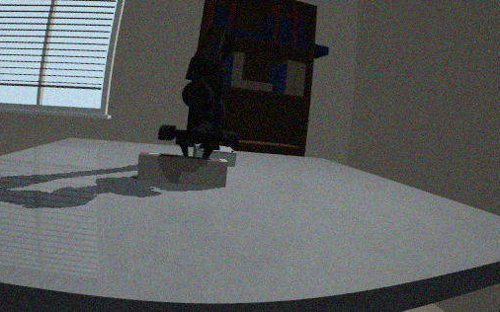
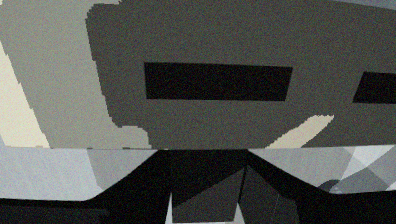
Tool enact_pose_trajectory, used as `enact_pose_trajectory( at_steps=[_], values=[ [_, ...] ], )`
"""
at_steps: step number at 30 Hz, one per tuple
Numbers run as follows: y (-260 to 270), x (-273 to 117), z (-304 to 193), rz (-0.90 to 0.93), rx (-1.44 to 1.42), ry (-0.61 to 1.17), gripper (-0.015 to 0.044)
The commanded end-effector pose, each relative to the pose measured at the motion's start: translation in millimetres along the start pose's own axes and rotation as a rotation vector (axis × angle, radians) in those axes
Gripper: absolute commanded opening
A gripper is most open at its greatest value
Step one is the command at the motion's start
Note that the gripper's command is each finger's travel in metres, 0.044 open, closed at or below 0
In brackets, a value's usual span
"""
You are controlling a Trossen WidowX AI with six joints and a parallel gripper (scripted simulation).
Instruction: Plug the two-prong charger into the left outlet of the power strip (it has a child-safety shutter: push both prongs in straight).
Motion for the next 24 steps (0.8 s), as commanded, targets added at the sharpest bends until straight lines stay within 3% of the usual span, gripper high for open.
enact_pose_trajectory(
  at_steps=[1,21,24],
  values=[
    [0.2,-0.3,11.6,0.000,-0.003,-0.031,0.0000],
    [-0.1,0.7,2.2,0.000,0.001,0.000,0.0000],
    [-0.1,0.7,2.2,0.000,0.001,0.000,0.0079]
  ],
)
Point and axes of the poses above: the point midway between the two fingers, 35 mm back from their tips, its own x axis out along the fingers, its own y axis across the jaws, z = x × y, the point moved 1 cm from there along -x, back along the fingers, and after that the axes turned 4 degrees about -x, right-handed, at the moved point
